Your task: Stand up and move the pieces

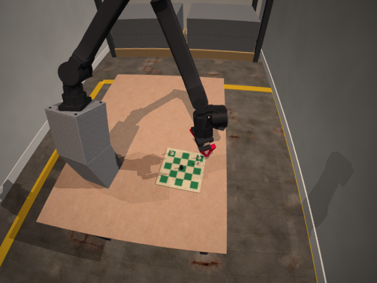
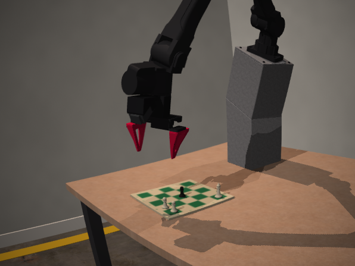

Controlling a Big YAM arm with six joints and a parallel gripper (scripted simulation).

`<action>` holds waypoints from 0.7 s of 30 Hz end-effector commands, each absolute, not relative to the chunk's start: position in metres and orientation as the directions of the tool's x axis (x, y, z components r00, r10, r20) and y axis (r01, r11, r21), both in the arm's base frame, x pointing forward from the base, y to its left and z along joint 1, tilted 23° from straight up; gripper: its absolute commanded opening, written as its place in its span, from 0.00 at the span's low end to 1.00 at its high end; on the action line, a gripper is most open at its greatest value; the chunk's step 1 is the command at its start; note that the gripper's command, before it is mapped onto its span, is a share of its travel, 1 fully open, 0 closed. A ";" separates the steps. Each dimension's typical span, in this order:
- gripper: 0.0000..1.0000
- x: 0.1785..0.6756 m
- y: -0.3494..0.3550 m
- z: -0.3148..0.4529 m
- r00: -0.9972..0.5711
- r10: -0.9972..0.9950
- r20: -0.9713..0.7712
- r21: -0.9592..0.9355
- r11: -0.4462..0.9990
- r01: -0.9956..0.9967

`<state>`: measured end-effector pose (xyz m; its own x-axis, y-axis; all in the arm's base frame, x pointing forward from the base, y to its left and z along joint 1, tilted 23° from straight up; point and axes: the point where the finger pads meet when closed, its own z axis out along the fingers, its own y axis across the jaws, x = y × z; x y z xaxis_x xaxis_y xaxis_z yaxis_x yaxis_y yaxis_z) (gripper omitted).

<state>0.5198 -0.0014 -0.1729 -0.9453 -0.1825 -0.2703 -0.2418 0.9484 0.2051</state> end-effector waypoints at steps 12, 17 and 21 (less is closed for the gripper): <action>1.00 0.444 -0.013 -0.179 -0.978 0.107 -0.181 0.366 0.930 0.034; 1.00 0.423 -0.012 -0.194 -0.986 0.115 -0.124 0.372 0.926 0.061; 1.00 0.429 -0.013 -0.187 -0.983 0.115 -0.141 0.370 0.927 0.055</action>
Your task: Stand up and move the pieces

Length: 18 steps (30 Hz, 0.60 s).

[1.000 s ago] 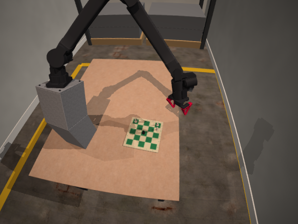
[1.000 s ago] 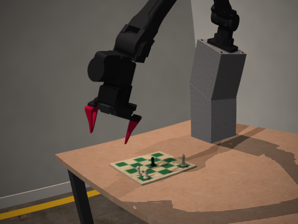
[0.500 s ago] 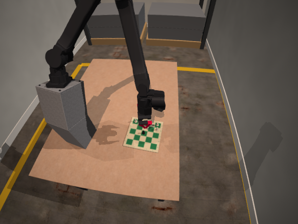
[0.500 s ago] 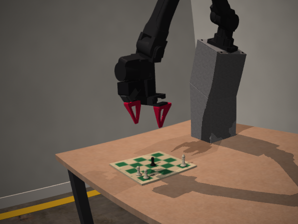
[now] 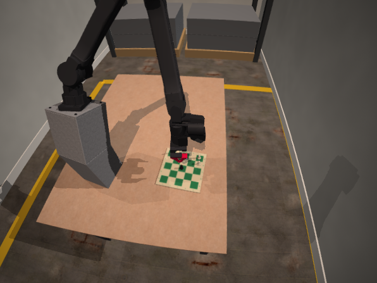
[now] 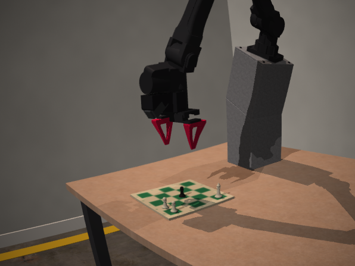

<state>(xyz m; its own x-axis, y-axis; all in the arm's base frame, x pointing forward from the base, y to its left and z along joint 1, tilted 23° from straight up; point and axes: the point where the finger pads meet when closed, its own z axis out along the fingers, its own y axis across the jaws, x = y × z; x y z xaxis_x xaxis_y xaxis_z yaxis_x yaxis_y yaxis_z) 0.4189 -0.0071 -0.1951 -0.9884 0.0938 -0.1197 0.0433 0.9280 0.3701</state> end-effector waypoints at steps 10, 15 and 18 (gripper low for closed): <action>1.00 0.435 0.007 -0.227 -0.986 0.096 -0.137 0.368 0.929 0.039; 0.33 0.425 0.018 -0.250 -0.988 0.096 -0.117 0.371 0.927 0.046; 0.33 0.443 0.002 -0.234 -0.980 0.127 -0.152 0.369 0.927 0.062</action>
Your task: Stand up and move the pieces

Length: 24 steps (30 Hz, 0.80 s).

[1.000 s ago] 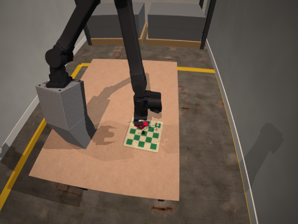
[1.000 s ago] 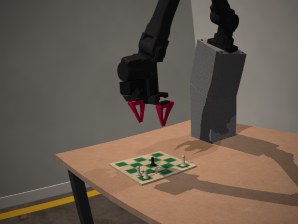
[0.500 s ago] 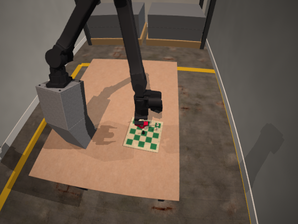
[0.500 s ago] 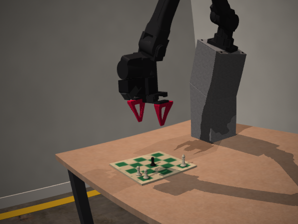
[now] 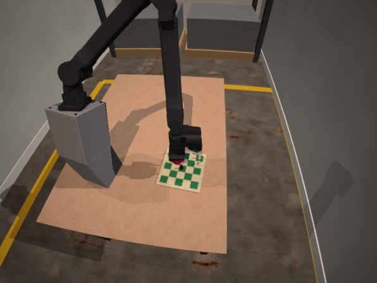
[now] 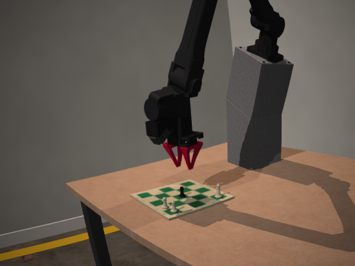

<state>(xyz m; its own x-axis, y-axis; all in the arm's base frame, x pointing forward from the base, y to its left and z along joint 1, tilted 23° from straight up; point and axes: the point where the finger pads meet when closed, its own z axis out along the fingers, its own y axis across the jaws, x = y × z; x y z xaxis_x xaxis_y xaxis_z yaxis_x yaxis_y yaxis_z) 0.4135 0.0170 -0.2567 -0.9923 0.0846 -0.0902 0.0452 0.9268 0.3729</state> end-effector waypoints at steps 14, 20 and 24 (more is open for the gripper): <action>0.33 0.440 0.004 -0.238 -0.982 0.119 -0.146 0.369 0.927 0.057; 0.33 0.439 0.004 -0.238 -0.982 0.119 -0.145 0.370 0.927 0.058; 0.33 0.439 0.004 -0.238 -0.982 0.119 -0.145 0.370 0.927 0.058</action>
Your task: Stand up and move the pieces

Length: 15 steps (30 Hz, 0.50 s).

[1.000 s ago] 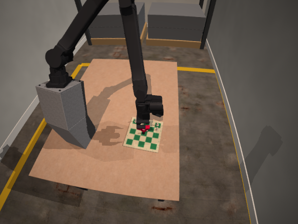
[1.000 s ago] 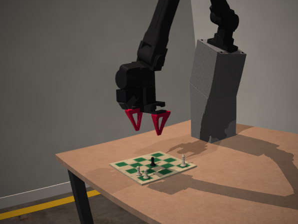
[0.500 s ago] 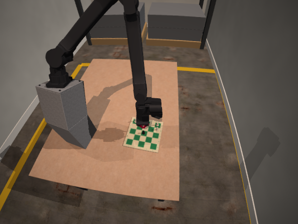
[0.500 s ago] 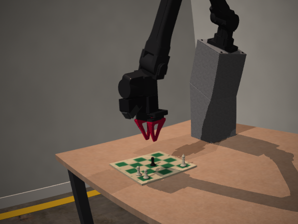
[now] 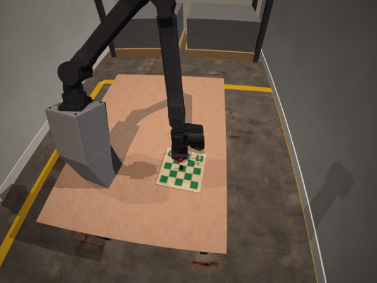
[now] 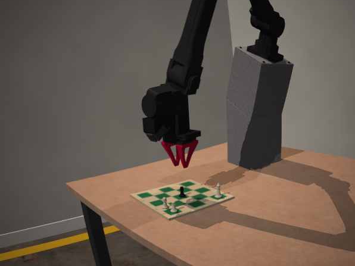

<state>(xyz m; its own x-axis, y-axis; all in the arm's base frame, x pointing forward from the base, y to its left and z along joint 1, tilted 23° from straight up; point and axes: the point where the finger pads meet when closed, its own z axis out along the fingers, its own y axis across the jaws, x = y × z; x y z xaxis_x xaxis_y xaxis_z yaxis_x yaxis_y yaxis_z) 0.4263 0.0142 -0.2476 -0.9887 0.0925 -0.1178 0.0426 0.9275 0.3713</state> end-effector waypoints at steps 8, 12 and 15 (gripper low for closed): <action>0.33 0.439 0.004 -0.239 -0.982 0.119 -0.145 0.370 0.927 0.058; 0.33 0.438 0.005 -0.242 -0.983 0.118 -0.141 0.370 0.927 0.058; 0.33 0.438 0.006 -0.244 -0.983 0.117 -0.140 0.370 0.927 0.058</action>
